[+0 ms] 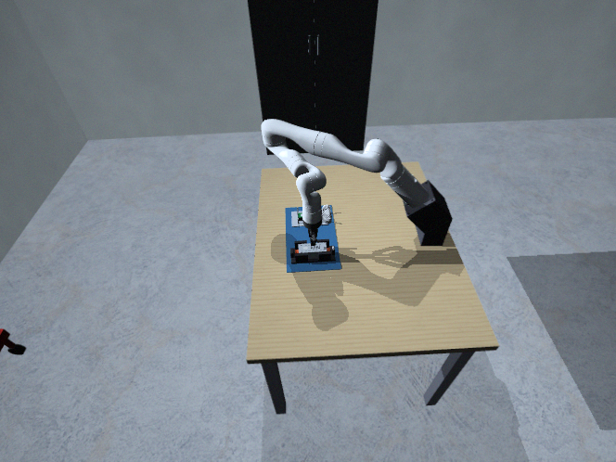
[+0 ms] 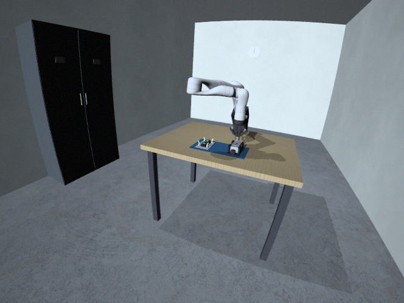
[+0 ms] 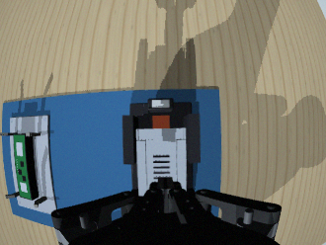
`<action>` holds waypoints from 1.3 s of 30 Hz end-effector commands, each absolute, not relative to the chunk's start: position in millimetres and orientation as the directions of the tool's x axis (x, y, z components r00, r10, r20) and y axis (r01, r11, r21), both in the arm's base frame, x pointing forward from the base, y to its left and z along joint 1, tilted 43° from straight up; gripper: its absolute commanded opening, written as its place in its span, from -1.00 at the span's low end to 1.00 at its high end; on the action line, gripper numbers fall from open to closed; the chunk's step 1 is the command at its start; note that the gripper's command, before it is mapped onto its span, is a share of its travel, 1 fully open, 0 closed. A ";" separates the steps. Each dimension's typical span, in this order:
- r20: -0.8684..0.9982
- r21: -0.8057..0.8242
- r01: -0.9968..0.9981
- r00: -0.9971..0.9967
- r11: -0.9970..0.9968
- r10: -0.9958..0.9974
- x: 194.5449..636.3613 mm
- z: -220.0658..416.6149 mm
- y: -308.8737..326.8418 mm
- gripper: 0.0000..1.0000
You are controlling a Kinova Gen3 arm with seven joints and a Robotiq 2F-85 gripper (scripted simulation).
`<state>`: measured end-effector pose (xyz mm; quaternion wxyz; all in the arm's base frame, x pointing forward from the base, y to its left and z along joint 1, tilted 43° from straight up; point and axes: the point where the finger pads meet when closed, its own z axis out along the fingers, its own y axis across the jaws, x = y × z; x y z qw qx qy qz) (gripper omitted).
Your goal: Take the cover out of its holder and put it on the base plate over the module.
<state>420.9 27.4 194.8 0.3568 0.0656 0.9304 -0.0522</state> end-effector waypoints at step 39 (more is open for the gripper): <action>-0.672 -0.050 0.159 -0.736 0.986 0.084 420.9 195.2 27.5 1.00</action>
